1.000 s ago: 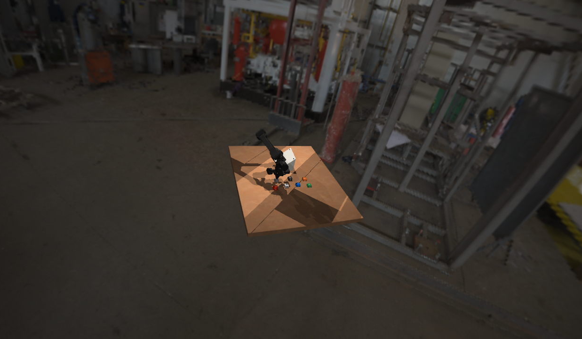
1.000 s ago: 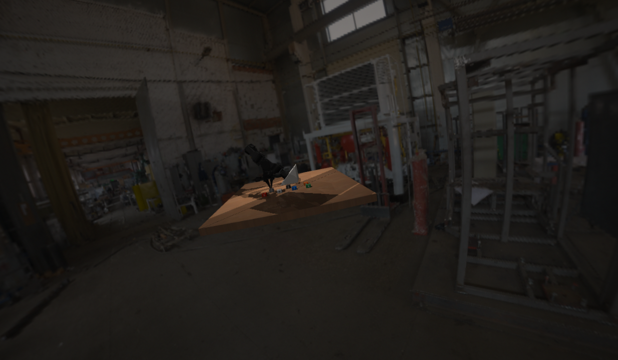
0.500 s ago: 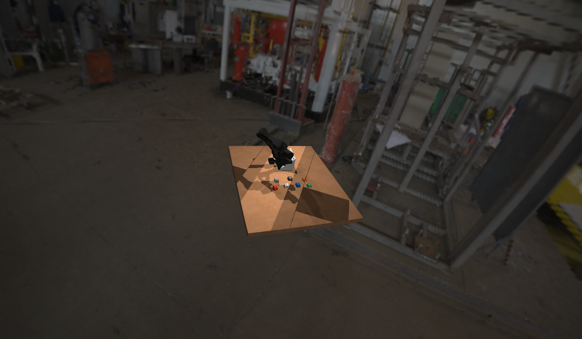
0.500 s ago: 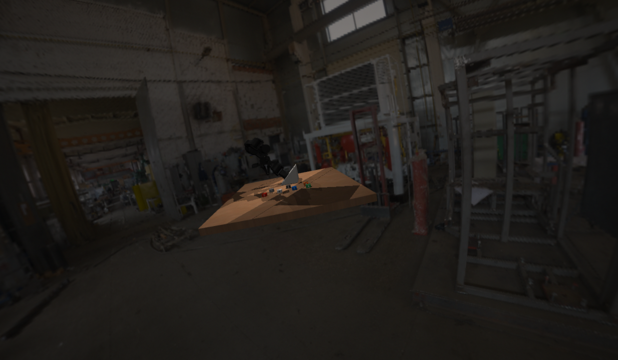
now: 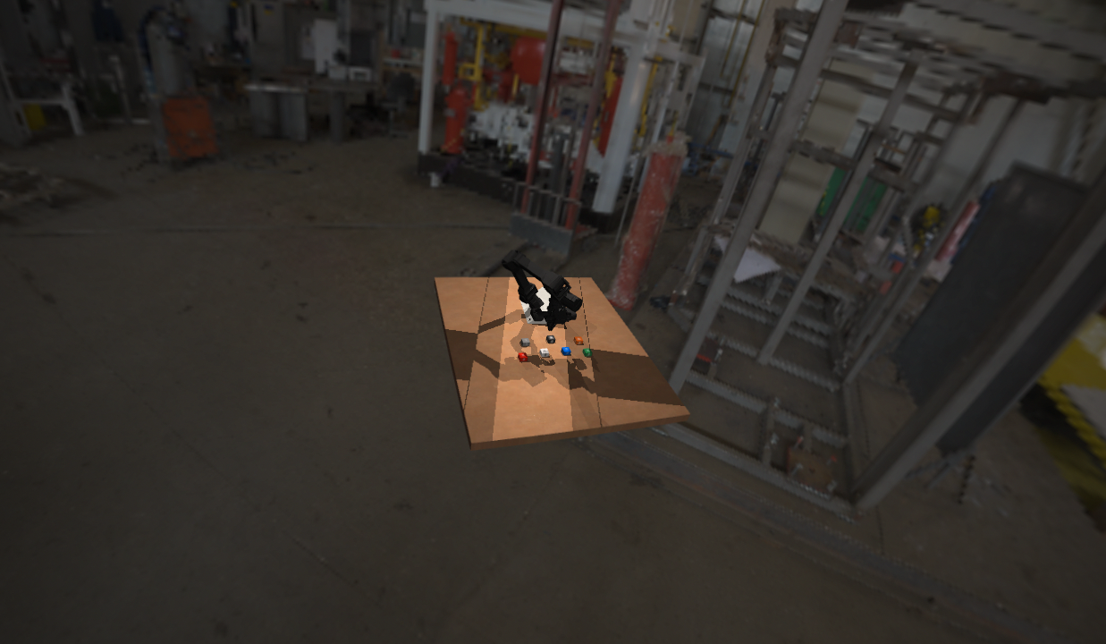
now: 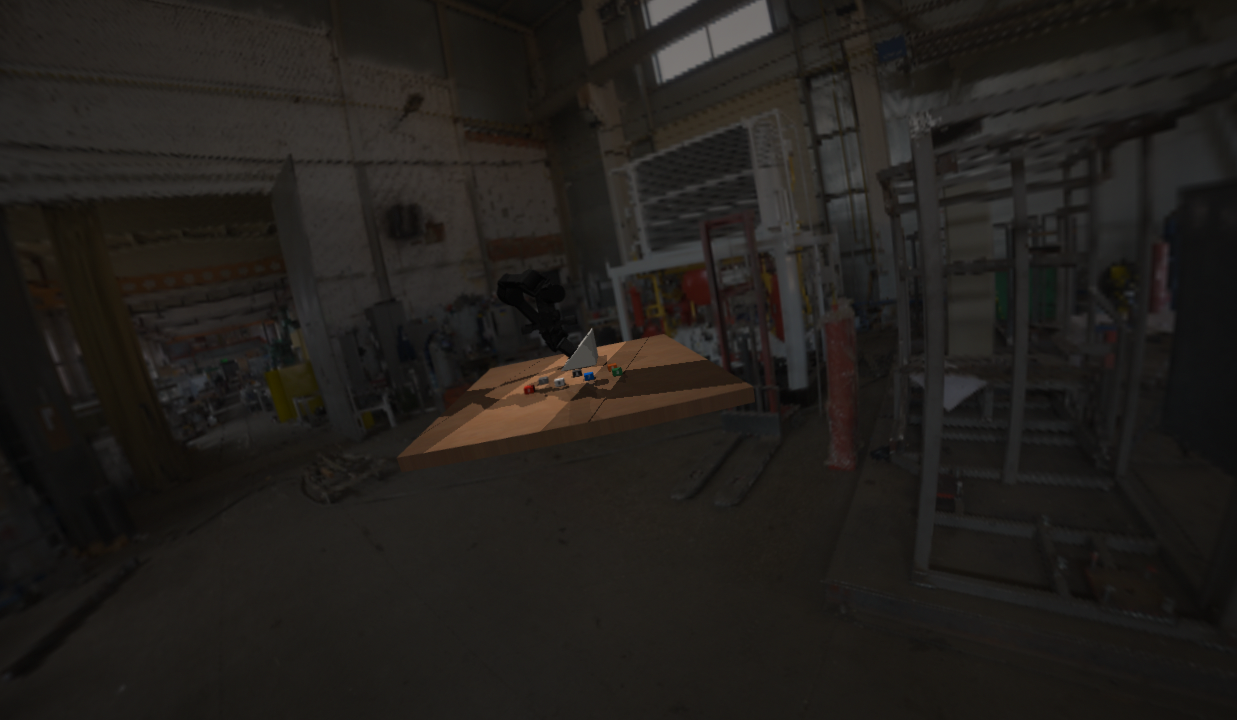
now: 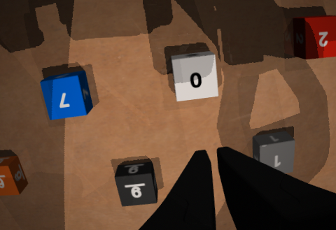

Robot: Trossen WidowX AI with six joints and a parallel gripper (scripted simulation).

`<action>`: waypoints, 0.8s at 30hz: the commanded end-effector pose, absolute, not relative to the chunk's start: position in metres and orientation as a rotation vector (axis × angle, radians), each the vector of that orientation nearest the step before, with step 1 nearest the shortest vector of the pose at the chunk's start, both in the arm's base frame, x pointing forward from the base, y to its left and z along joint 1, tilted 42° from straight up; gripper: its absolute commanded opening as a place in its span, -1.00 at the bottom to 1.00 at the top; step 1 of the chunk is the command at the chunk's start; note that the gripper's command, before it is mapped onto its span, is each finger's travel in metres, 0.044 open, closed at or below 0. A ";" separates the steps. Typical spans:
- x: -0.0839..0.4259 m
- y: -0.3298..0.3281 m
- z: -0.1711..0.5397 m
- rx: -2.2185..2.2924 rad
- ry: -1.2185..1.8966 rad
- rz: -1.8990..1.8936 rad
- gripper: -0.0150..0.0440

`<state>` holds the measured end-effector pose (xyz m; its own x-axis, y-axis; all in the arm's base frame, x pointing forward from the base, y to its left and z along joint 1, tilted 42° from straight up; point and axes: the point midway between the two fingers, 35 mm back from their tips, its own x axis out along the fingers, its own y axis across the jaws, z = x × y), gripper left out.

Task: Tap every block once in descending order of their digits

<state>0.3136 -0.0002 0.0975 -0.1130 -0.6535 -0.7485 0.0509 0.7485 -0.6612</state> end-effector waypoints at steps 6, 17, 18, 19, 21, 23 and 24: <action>0.309 -0.050 0.041 -0.489 1.574 -0.647 -0.42; 0.308 -0.058 0.032 -0.489 1.574 -0.647 -0.42; 0.308 -0.059 0.030 -0.489 1.574 -0.647 -0.42; 0.307 -0.060 0.029 -0.489 1.574 -0.647 -0.42; 0.307 -0.062 0.027 -0.489 1.574 -0.648 -0.42; 0.307 -0.064 0.024 -0.489 1.574 -0.648 -0.42; 0.307 -0.065 0.023 -0.489 1.574 -0.648 -0.42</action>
